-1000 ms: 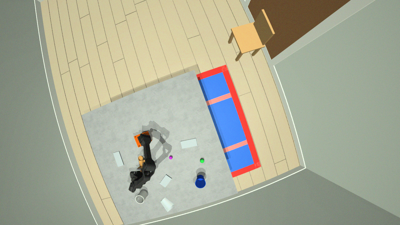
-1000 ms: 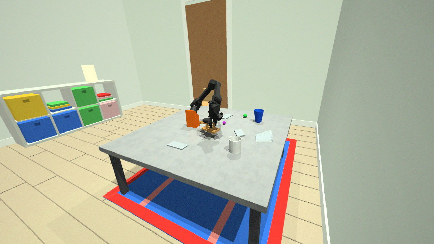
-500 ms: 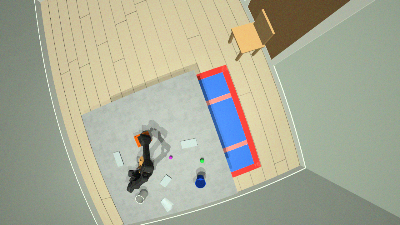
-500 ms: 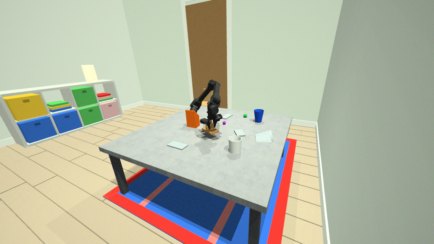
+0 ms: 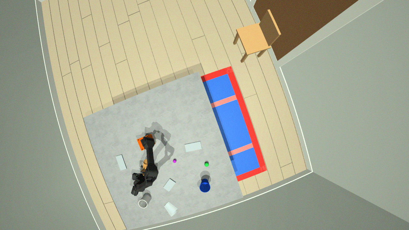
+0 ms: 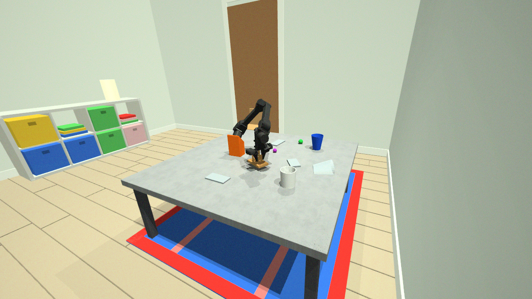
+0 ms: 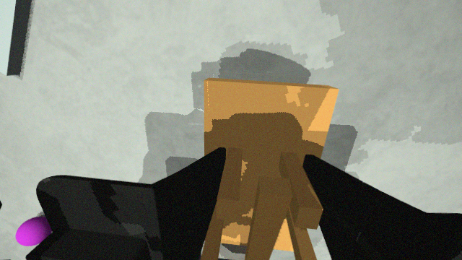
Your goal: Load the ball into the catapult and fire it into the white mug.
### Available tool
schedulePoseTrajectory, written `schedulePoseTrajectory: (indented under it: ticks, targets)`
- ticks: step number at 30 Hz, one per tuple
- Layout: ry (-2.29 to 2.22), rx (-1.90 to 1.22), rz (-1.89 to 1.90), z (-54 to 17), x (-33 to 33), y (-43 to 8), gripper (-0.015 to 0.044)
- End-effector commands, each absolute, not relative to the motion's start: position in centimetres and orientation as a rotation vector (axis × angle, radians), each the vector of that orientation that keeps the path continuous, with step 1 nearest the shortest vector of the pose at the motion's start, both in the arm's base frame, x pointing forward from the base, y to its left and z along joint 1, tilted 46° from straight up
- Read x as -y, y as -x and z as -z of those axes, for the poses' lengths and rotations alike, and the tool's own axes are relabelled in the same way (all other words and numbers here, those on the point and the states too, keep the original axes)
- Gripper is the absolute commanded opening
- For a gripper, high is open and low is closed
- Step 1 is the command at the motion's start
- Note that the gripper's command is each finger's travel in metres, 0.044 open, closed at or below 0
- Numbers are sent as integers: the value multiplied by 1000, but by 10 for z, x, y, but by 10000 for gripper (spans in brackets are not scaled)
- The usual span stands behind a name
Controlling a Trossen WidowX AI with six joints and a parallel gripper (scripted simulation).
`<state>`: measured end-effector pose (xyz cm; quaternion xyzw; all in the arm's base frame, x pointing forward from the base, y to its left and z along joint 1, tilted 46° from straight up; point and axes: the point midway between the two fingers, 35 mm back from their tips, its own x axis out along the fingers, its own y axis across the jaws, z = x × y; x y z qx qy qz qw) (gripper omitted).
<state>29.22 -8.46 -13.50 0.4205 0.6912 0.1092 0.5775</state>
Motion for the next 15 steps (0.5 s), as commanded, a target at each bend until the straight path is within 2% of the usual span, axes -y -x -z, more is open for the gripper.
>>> schedulePoseTrajectory:
  ticks: [1, 15]
  targets:
    - [-996, -1616, -252, 139, 81, -292, 0]
    - [-985, -1617, -257, 150, 70, -292, 0]
